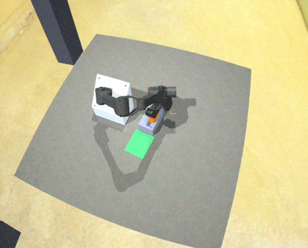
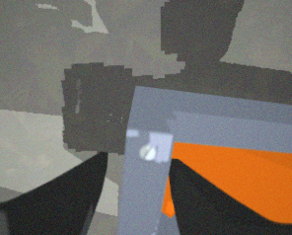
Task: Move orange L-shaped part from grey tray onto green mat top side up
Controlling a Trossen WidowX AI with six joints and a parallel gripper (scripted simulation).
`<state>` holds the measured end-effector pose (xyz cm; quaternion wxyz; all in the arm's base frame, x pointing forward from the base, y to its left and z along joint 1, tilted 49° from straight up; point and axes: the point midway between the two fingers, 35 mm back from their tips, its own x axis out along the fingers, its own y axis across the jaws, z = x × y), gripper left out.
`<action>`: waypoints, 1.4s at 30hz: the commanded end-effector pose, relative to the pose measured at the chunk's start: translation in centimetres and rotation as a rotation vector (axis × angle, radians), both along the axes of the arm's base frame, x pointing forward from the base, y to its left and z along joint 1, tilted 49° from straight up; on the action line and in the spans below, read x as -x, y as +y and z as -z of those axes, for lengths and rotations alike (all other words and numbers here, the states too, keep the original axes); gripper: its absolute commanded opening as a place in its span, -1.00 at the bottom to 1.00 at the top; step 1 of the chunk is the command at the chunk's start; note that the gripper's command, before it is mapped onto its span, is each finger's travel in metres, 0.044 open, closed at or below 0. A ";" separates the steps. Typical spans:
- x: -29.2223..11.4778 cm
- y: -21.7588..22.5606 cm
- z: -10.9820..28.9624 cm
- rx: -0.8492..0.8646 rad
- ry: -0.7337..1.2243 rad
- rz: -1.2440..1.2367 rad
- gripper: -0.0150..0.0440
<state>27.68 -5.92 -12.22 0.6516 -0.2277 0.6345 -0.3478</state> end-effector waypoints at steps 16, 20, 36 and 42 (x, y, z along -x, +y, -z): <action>-0.6 7.1 -6.2 -0.002 0.006 0.007 0.12; -0.5 7.9 -7.2 0.000 0.006 0.008 0.12; -0.8 8.1 -7.3 -0.003 -0.005 -0.005 0.12; -0.8 8.1 -7.3 -0.003 -0.005 -0.005 0.12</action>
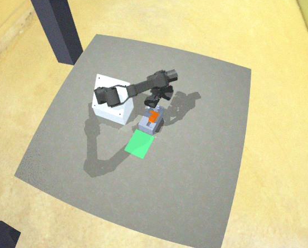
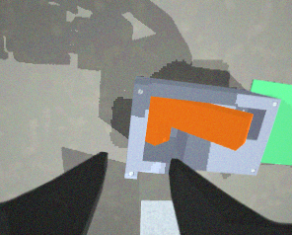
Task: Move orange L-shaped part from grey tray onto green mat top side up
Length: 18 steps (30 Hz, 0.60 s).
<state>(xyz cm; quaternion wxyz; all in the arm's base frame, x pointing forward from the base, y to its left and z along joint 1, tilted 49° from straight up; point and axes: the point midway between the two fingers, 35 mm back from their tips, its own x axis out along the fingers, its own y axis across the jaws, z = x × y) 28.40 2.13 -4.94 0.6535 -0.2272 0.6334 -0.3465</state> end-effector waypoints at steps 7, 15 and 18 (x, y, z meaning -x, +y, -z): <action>-0.1 0.0 -0.1 -0.002 0.009 -0.012 0.21; -0.1 -1.8 -2.0 -0.025 0.412 -0.368 0.46; -0.1 -2.7 -3.0 -0.037 0.611 -0.545 0.46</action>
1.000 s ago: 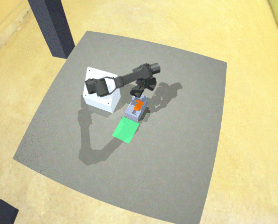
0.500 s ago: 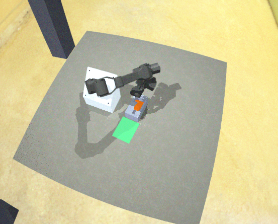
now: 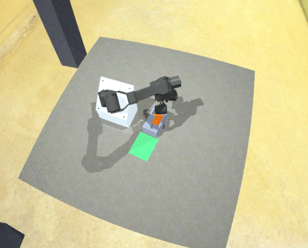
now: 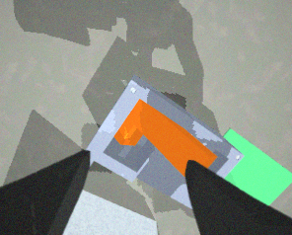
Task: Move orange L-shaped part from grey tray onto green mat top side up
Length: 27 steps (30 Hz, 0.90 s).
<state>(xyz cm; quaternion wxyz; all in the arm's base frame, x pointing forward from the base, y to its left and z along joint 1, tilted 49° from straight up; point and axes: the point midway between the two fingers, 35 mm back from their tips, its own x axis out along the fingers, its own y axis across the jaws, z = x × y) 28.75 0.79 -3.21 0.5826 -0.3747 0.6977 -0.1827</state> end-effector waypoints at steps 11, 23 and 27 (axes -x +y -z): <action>0.7 -3.9 -3.8 -0.042 0.818 -0.719 0.46; 0.7 -4.5 -3.3 -0.042 0.818 -0.719 0.46; 0.9 -5.9 -2.0 -0.041 0.818 -0.719 0.46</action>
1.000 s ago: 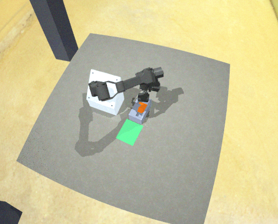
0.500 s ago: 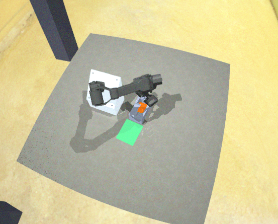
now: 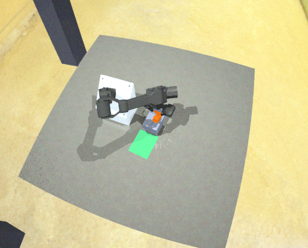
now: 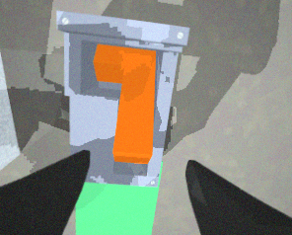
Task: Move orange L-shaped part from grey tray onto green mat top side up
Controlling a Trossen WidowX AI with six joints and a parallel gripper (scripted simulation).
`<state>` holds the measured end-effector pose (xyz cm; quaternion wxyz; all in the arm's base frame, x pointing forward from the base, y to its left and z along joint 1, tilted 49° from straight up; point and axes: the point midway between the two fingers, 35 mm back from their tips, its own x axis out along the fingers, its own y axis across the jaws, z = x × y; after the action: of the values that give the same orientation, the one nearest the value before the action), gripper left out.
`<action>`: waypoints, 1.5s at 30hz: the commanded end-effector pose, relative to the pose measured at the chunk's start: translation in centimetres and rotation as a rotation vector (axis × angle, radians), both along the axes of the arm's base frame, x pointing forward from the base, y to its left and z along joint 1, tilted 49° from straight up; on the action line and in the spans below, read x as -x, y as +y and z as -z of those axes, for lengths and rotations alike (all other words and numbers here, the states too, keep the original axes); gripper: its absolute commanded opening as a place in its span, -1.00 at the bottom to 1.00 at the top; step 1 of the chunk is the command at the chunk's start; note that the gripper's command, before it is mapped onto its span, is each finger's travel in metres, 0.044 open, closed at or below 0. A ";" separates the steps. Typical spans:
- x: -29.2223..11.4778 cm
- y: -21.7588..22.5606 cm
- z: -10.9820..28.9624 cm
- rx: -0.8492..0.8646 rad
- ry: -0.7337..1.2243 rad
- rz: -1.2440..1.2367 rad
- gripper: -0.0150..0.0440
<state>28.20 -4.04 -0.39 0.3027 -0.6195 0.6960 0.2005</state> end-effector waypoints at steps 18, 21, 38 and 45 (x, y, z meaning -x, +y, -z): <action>0.4 -2.7 2.3 0.005 0.013 0.000 0.46; 0.4 -3.1 2.7 0.005 0.013 0.000 0.46; 0.7 -5.0 4.2 0.008 0.014 0.001 0.46; 0.5 -4.7 4.0 0.004 0.007 0.003 -0.03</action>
<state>27.69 -8.78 -4.43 0.2983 -0.6193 0.6978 0.2016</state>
